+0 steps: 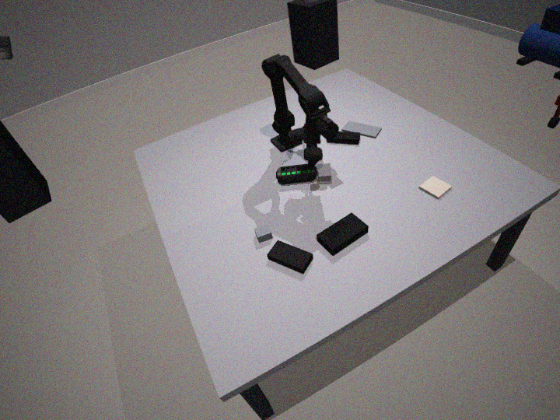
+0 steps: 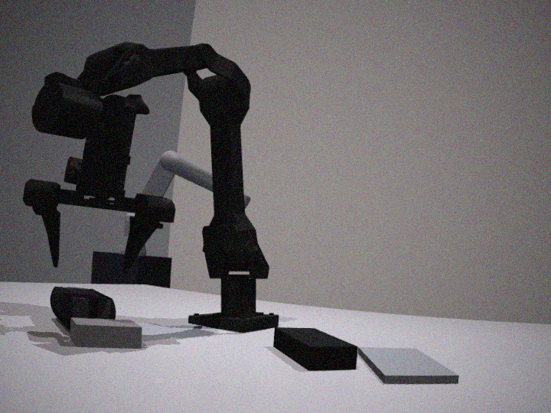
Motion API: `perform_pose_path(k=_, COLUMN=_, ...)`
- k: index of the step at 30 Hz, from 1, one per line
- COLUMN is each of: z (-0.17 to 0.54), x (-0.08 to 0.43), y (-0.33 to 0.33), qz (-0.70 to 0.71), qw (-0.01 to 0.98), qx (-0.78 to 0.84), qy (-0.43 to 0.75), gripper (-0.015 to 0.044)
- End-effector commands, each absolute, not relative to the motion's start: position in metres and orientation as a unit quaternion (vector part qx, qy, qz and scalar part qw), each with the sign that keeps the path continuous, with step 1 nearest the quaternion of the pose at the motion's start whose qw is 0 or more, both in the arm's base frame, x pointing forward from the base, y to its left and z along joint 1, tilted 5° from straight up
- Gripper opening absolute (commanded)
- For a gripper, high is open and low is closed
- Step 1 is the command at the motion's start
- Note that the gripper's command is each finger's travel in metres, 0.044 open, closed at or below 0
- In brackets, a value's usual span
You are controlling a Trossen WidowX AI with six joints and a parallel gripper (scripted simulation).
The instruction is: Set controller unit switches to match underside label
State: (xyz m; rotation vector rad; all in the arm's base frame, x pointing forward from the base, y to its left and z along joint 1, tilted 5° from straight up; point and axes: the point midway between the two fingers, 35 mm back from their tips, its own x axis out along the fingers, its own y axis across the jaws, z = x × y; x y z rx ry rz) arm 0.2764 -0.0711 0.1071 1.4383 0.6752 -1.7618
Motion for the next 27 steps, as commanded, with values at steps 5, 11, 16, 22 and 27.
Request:
perform_pose_path(k=5, z=0.094, x=0.276, y=-0.073, qz=-0.691, qw=0.374, qx=0.560, qy=0.263, gripper=0.0440)
perform_pose_path(k=11, z=0.084, x=0.277, y=-0.074, qz=-0.691, qw=0.374, qx=0.560, qy=0.263, gripper=0.0440)
perform_pose_path(k=16, z=0.076, x=0.277, y=-0.074, qz=-0.691, qw=0.374, qx=0.560, qy=0.263, gripper=0.0440)
perform_pose_path(k=22, z=0.066, x=0.276, y=-0.075, qz=-0.691, qw=0.374, qx=0.560, qy=0.263, gripper=0.0440)
perform_pose_path(k=27, z=0.058, x=0.276, y=-0.076, qz=-0.691, qw=0.374, qx=0.561, qy=0.263, gripper=0.0440)
